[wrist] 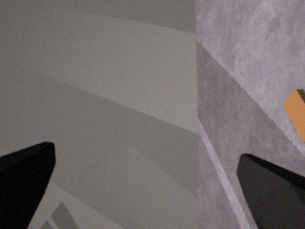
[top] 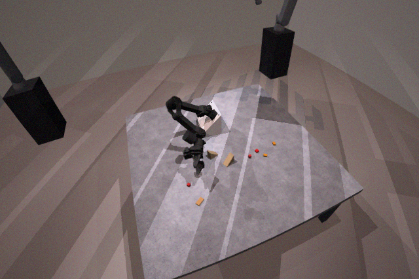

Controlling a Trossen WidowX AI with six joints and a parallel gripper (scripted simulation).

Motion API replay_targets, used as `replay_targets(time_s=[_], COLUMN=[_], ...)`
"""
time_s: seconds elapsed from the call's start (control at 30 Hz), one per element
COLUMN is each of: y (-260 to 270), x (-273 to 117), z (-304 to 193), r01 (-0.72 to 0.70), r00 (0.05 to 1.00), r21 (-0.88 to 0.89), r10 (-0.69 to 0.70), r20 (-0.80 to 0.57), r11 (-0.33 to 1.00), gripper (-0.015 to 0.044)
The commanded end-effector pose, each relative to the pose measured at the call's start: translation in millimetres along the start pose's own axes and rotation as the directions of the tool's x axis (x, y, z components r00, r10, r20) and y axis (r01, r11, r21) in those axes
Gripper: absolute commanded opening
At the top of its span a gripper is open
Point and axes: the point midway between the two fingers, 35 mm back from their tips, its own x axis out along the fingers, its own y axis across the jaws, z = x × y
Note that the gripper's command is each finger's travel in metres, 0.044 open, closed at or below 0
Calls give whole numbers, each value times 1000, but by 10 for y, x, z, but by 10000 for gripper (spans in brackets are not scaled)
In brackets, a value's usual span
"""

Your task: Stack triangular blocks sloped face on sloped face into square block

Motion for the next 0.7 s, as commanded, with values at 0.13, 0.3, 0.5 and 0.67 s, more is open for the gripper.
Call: replay_targets(time_s=[0.13,0.3,0.5,0.67], y=[-270,-602,-919,-1063], x=[86,-22,-429,-848], z=[-527,-1269,-1967,-2296], r01=[155,221,2,-339], r00=[975,855,625,441], r21=[-195,-540,-875,-921], r10=[-182,-428,-684,-832], r20=[-130,-293,-377,-335], r11=[969,812,484,191], gripper=[440,440,440,440])
